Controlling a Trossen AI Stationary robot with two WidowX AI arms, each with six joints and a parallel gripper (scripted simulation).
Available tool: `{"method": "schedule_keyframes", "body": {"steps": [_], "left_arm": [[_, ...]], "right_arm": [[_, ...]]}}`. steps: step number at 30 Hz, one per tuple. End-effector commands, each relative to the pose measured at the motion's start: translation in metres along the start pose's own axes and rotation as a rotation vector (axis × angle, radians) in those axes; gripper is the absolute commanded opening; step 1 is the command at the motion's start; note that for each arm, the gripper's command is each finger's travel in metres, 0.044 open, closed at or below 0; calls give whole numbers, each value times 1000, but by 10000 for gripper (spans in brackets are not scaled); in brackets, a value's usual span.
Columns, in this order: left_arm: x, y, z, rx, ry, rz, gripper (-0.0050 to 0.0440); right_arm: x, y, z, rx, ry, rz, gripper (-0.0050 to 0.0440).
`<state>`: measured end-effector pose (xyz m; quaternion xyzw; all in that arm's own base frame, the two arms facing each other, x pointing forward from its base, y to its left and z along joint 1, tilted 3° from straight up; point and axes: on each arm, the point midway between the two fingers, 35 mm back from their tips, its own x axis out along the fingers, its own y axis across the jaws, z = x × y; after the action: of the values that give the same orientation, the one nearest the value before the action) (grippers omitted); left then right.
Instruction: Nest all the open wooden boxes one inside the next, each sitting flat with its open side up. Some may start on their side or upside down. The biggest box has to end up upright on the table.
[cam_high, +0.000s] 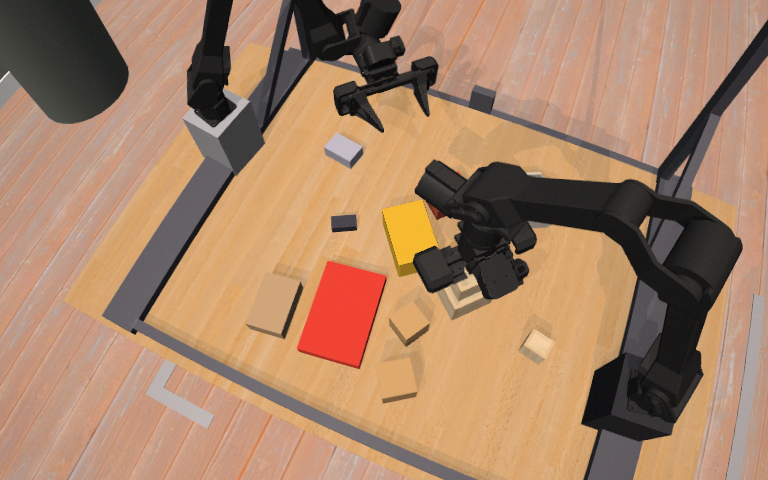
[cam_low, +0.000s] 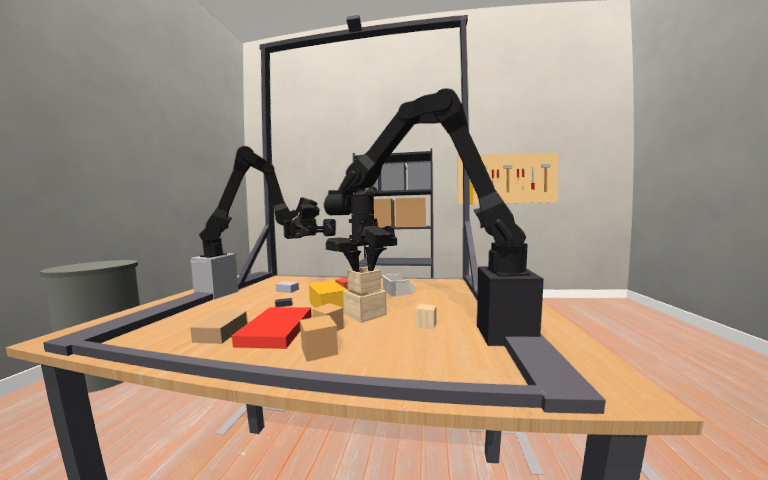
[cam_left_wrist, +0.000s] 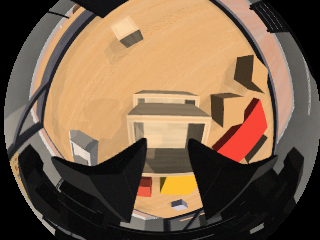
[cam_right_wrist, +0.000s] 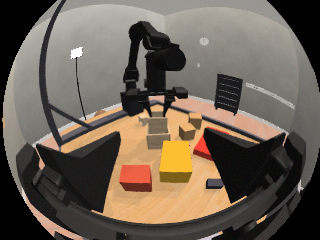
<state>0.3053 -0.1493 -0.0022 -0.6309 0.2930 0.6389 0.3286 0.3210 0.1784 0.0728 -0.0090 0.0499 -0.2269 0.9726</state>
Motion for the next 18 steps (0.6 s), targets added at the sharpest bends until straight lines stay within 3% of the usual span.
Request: {"method": "schedule_keyframes", "body": {"steps": [1,18], "left_arm": [[2,-1,2,1,-1,-1,262],[1,-1,-2,0,9,-5,262]], "right_arm": [[-1,0,3,6,-4,0,400],[-1,0,3,6,-4,0,400]]}}
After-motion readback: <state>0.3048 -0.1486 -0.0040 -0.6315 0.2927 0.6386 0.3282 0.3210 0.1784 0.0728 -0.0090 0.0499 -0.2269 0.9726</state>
